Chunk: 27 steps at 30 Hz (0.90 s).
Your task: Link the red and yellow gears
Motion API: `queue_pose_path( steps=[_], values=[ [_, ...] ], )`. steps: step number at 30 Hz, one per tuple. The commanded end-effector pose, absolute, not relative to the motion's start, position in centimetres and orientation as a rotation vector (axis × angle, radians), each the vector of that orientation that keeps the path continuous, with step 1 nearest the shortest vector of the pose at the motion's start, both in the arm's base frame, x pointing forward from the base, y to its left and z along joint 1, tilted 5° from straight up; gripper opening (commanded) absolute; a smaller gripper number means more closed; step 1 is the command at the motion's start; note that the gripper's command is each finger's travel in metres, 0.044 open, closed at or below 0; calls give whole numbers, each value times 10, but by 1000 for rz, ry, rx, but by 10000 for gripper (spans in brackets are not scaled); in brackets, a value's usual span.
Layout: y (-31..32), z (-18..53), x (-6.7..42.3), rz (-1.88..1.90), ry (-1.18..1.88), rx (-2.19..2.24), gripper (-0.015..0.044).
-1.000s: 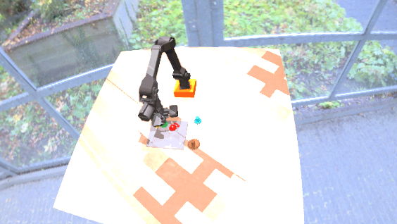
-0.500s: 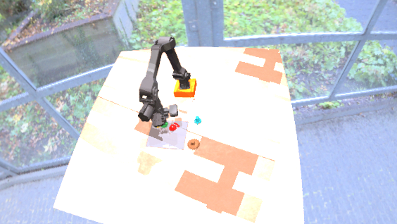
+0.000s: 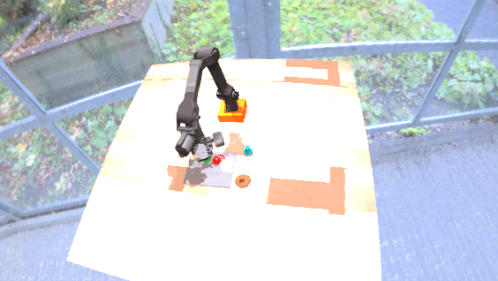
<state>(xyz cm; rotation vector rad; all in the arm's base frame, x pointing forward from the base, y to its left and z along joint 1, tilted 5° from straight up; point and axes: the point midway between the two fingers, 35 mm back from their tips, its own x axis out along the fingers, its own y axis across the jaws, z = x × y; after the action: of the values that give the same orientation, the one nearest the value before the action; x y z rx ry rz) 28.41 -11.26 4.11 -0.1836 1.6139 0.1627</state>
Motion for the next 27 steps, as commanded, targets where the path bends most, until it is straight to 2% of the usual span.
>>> queue_pose_path(
  steps=[1,18,27],
  values=[
    [-113,34,283,135,1623,-158,0],
    [-114,18,281,-197,1617,156,0],
    [-113,16,282,-104,1624,68,0]
  ],
)
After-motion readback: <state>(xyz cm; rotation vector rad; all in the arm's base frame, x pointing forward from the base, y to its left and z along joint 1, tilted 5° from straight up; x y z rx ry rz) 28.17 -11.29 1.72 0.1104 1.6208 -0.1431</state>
